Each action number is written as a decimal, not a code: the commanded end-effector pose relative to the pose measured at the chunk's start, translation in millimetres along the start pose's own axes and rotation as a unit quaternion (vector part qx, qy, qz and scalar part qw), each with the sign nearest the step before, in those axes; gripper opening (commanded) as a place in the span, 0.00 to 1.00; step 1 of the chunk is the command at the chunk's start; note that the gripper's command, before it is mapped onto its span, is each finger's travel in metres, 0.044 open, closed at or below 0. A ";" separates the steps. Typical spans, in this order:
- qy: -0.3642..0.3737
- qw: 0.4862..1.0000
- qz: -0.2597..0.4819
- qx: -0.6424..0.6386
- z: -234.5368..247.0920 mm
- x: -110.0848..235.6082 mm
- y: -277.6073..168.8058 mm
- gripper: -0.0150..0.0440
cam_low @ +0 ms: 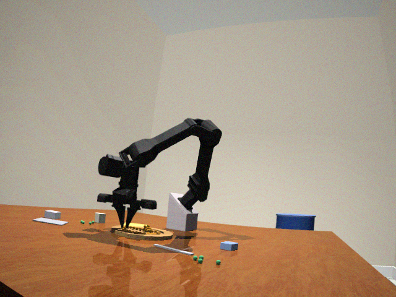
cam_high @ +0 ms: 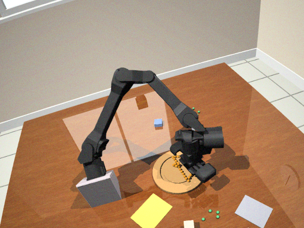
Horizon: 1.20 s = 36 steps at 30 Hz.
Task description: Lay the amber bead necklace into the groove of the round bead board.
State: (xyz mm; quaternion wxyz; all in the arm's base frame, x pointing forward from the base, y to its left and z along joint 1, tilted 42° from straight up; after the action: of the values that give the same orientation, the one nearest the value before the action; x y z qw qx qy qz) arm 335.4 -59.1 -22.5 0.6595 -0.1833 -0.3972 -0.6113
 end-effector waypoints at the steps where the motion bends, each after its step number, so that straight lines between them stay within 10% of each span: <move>1: 0.000 1.000 0.000 0.000 0.0 0.1 0.2 0.25; 36: 0.002 1.000 -0.001 -0.002 -6.4 -2.1 -0.2 0.25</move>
State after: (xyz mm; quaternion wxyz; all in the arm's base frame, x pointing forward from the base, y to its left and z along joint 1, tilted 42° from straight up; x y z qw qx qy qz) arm 337.5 -65.3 -24.9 0.6586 -0.1823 -0.3971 -0.6127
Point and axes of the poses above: the point midway between the two fingers, 35 mm back from their tips, its own x axis back along the fingers, its own z axis across the jaws, y = z × x, the point moved 6 cm from there along x, back along the fingers, and after that the axes turned 1 degree about x, right-handed, at the moved point
